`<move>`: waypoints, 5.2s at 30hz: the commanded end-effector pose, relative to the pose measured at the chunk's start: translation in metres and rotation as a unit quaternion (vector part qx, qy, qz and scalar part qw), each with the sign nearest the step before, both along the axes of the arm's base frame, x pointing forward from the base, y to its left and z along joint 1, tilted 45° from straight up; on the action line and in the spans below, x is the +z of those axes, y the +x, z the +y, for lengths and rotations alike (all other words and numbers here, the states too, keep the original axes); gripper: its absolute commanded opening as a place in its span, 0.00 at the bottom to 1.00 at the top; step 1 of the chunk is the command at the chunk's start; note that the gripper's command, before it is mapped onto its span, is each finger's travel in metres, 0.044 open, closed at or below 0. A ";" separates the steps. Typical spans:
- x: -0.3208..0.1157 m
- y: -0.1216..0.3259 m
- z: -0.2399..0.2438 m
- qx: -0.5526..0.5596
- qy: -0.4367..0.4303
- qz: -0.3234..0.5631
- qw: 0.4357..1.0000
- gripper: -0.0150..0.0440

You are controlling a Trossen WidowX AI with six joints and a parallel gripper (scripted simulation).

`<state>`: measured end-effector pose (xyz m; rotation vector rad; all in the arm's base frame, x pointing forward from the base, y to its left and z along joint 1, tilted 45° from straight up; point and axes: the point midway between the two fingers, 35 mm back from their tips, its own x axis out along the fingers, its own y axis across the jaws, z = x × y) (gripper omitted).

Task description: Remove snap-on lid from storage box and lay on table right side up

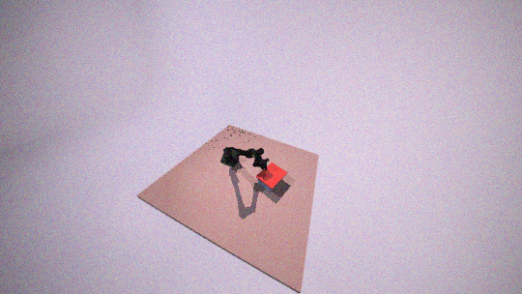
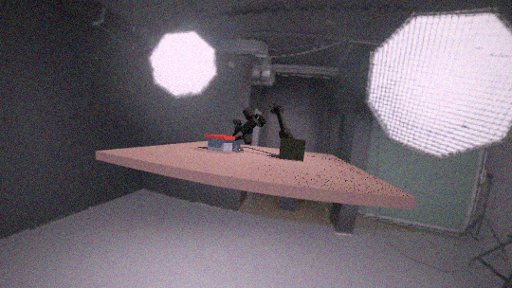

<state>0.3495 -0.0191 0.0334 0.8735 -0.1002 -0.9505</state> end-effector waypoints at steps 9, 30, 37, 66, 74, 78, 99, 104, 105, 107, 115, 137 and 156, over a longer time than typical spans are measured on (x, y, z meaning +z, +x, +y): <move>0.003 0.000 0.003 0.001 -0.001 -0.001 1.000 0.25; 0.006 0.000 0.006 0.001 -0.001 -0.001 1.000 0.25; 0.007 0.000 0.007 0.001 0.000 -0.001 1.000 0.25; 0.010 0.000 0.011 0.001 -0.001 0.000 1.000 0.25; 0.010 0.001 0.010 0.001 -0.001 0.001 1.000 0.25; 0.010 0.001 0.010 0.001 -0.001 0.001 1.000 0.25; 0.010 0.002 0.009 0.001 -0.001 0.001 1.000 0.25; 0.010 0.003 0.009 0.001 -0.001 0.001 1.000 0.25; 0.010 0.003 0.009 0.001 -0.001 0.001 1.000 0.25; 0.010 0.003 0.009 0.001 -0.001 0.001 1.000 0.25; 0.010 0.004 0.009 0.001 -0.001 0.001 1.000 0.25; 0.011 0.005 0.008 0.001 -0.001 0.001 1.000 0.25; 0.011 0.007 0.007 0.001 -0.001 0.001 1.000 0.25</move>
